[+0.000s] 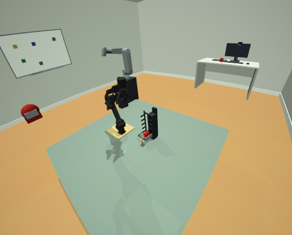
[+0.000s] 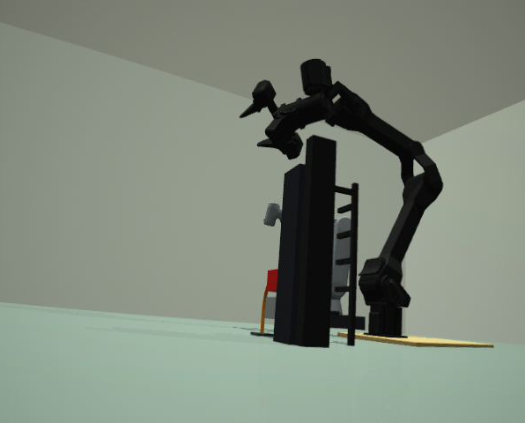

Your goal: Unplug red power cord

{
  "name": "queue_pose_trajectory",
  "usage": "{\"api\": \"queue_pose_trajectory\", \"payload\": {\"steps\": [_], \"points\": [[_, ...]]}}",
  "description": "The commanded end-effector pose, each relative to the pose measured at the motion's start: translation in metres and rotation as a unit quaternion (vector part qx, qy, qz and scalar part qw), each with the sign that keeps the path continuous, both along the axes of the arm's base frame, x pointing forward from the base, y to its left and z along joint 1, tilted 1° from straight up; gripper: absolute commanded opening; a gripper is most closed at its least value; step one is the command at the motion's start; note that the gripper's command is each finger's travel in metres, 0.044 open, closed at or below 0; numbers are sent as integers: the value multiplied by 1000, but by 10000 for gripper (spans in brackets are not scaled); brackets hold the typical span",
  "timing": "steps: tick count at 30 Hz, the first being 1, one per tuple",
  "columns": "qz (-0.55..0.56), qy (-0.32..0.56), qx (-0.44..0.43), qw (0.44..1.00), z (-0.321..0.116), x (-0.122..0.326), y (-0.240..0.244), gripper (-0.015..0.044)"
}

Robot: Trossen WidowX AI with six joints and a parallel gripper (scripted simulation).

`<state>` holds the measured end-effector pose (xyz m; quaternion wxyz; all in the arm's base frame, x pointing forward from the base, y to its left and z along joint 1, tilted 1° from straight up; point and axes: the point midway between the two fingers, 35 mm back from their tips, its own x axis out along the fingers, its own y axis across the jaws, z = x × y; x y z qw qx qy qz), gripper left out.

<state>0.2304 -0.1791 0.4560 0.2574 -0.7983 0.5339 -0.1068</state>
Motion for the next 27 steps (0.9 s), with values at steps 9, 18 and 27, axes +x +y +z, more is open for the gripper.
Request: {"api": "queue_pose_trajectory", "payload": {"steps": [9, 18, 27], "points": [[16, -200, 217, 955, -60, 49, 14, 164], [-73, -366, 448, 813, -130, 83, 40, 160], [-194, -449, 559, 669, -176, 93, 61, 160]]}}
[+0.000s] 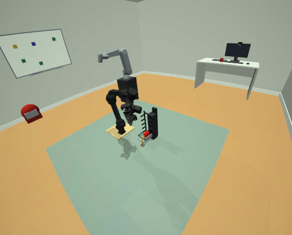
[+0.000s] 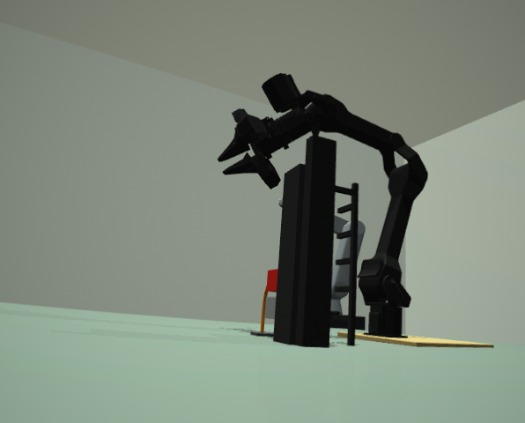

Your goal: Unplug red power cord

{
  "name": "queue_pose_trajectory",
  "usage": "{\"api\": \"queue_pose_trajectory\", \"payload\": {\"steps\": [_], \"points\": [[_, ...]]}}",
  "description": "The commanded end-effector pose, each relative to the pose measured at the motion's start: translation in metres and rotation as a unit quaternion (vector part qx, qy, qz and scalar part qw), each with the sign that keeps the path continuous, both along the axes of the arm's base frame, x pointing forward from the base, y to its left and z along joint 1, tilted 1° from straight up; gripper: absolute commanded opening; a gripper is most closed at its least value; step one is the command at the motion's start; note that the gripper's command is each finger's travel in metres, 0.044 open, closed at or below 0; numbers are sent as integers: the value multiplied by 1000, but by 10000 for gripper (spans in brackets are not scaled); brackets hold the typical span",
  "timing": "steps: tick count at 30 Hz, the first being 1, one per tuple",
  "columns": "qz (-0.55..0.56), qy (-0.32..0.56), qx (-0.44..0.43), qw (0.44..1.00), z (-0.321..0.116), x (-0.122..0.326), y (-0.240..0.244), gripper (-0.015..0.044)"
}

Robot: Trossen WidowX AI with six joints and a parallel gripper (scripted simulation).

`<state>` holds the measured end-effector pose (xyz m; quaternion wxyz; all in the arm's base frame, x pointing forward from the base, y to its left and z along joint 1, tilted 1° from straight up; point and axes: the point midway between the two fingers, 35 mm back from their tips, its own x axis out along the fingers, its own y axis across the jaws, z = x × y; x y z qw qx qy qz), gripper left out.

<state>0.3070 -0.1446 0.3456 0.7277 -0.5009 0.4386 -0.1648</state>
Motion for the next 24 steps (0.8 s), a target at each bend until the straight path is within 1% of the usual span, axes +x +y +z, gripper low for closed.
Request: {"api": "queue_pose_trajectory", "payload": {"steps": [1, 6, 12, 18, 24], "points": [[-133, -94, 262, 951, -71, 17, 29, 160], [-216, -125, 356, 900, -97, 18, 42, 160], [-331, -154, 449, 816, -125, 15, 59, 160], [-458, -176, 508, 708, -152, 9, 76, 160], [-590, -195, 529, 578, -176, -1, 94, 160]]}}
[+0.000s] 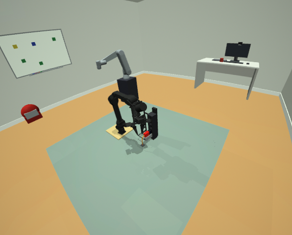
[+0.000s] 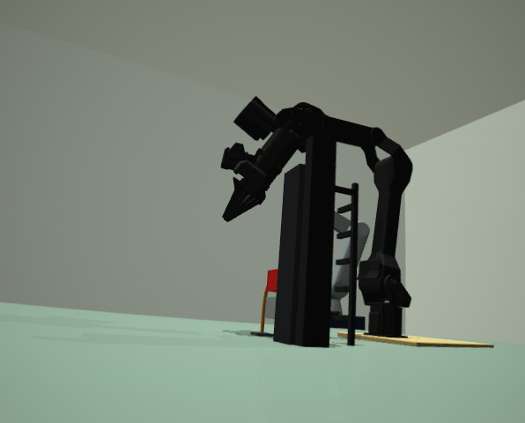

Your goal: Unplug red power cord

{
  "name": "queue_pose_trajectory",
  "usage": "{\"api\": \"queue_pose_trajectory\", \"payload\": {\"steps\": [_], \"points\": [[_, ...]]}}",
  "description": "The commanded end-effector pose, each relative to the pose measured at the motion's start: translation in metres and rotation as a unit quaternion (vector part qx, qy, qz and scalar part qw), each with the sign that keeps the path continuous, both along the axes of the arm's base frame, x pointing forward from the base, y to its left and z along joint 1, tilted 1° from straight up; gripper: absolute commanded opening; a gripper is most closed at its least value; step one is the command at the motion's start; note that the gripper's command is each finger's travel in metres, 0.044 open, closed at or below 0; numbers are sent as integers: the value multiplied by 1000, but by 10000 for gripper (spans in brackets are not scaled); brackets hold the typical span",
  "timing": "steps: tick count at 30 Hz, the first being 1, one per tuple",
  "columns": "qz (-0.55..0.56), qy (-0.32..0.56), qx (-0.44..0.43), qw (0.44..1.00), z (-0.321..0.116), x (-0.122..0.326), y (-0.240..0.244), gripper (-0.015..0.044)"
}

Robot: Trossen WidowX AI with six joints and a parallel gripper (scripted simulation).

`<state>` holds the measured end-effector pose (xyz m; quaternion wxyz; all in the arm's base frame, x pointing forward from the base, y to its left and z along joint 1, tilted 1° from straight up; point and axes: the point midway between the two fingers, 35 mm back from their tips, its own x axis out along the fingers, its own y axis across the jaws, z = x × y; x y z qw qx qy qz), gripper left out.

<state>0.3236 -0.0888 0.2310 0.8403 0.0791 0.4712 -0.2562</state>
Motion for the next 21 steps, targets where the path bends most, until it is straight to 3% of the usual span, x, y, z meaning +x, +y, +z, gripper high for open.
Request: {"api": "queue_pose_trajectory", "payload": {"steps": [1, 11, 21], "points": [[-325, 33, 226, 918, -65, -20, 42, 160], [-548, 66, 289, 782, -92, -39, 67, 160], [-551, 66, 289, 780, -92, -39, 67, 160]]}}
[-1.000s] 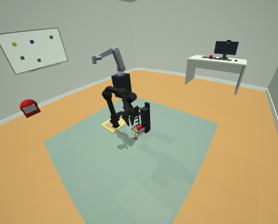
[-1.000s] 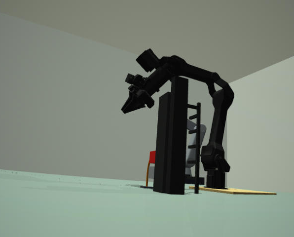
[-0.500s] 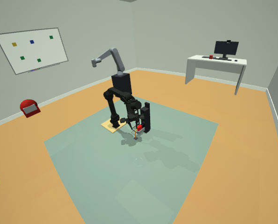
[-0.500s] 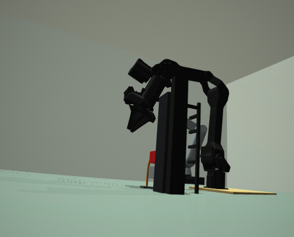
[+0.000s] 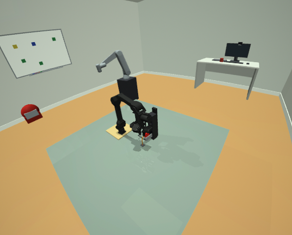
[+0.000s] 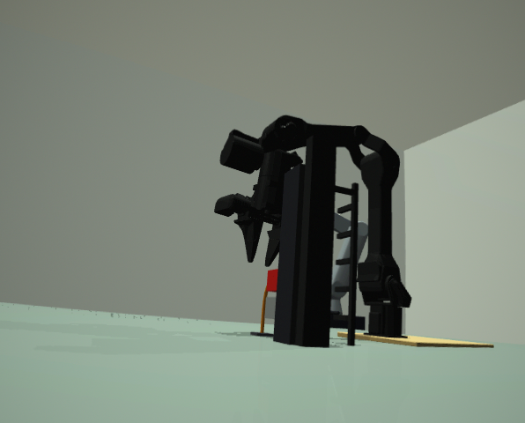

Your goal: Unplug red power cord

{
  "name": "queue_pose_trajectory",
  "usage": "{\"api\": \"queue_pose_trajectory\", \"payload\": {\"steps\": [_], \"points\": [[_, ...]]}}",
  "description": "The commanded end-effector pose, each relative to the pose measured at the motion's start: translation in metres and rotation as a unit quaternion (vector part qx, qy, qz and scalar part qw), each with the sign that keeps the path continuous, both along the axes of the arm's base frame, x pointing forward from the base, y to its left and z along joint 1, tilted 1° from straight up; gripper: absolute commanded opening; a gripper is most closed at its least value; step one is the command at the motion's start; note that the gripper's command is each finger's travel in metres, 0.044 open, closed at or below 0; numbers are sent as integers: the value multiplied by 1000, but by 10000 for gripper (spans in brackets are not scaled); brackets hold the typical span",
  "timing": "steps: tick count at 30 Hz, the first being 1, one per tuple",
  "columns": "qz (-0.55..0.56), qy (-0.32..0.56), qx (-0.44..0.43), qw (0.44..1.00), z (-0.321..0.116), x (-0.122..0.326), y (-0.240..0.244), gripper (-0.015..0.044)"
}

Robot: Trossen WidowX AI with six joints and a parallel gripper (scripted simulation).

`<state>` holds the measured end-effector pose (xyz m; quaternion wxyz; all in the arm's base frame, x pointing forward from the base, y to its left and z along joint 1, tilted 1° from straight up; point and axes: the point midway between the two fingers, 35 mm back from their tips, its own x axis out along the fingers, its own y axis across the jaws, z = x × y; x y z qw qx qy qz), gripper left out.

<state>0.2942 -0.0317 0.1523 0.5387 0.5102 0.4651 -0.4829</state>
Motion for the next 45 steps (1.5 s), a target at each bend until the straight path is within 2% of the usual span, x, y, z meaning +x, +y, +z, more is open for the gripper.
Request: {"api": "queue_pose_trajectory", "payload": {"steps": [1, 45], "points": [[-88, 38, 32, 995, -13, -10, 10, 160], [-88, 38, 34, 995, -21, -3, 50, 160]]}}
